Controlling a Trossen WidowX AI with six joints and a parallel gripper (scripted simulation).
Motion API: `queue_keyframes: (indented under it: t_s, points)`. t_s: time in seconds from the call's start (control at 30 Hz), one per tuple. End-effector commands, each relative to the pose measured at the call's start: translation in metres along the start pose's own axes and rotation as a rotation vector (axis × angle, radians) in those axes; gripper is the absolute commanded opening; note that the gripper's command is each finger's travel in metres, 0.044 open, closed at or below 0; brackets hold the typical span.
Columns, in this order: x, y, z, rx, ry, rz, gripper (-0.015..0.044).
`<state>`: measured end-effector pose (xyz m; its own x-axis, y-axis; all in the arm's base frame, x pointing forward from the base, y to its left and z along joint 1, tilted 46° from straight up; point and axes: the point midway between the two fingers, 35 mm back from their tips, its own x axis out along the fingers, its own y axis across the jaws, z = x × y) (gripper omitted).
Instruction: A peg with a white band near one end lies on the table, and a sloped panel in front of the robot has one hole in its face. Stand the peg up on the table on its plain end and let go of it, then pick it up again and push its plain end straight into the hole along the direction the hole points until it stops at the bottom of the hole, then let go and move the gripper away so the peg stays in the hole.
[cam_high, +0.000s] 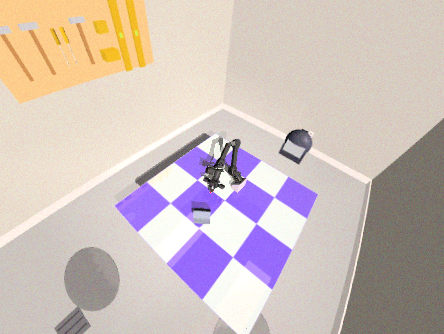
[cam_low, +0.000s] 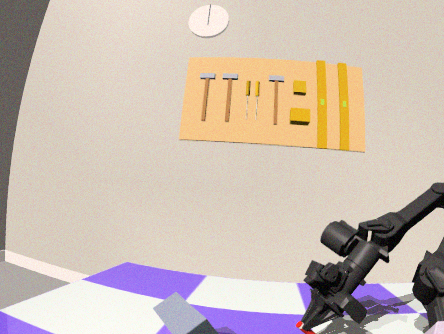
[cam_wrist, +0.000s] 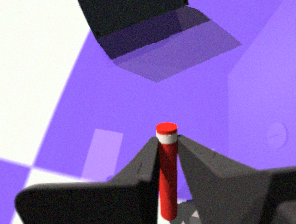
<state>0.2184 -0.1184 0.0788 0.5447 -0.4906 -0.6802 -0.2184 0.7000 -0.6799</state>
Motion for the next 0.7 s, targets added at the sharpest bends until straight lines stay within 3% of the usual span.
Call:
queue_keyframes:
  t_s: [0.0,0.67]
  points:
    - [-0.003,0.001,-0.002,-0.005,-0.04,0.001,0.0049]
    - [-0.014,0.001,-0.01,-0.007,-0.213,0.001,0.0049]
